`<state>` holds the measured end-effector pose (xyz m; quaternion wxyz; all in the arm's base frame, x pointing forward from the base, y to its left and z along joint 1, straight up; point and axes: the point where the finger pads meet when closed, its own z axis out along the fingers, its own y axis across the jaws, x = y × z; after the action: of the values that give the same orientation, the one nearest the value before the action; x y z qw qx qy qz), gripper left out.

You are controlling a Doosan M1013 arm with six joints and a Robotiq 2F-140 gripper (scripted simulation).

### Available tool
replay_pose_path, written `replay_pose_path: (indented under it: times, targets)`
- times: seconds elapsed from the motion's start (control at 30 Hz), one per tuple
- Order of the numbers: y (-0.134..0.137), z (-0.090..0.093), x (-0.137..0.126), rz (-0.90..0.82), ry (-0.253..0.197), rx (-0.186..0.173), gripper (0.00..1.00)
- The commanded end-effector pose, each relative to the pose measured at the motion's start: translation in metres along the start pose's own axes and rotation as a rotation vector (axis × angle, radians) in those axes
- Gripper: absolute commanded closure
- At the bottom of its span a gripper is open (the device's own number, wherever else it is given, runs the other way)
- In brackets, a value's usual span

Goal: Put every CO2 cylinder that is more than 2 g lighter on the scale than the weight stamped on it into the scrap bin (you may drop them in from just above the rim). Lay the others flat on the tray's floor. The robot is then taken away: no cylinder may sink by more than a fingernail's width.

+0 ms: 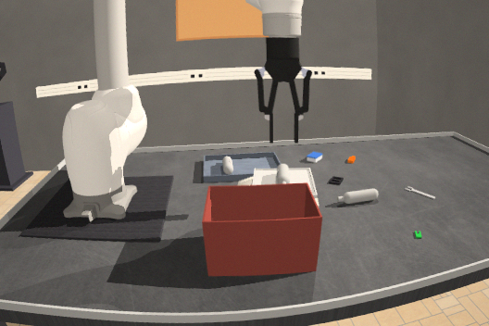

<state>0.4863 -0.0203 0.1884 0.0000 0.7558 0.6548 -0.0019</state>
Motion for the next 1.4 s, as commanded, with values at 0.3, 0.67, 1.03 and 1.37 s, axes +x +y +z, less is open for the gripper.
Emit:
replay_pose_path:
  times: [0.3,0.67,1.03,1.37]
  targets:
    - [0.000,0.043,0.000,0.000,0.000,-0.001,0.60]
    - [0.000,0.080,0.001,0.000,0.000,-0.001,0.60]
    - [0.000,0.097,0.001,0.000,0.000,-0.001,0.60]
    - [0.000,0.098,0.001,0.000,0.000,-0.001,0.60]
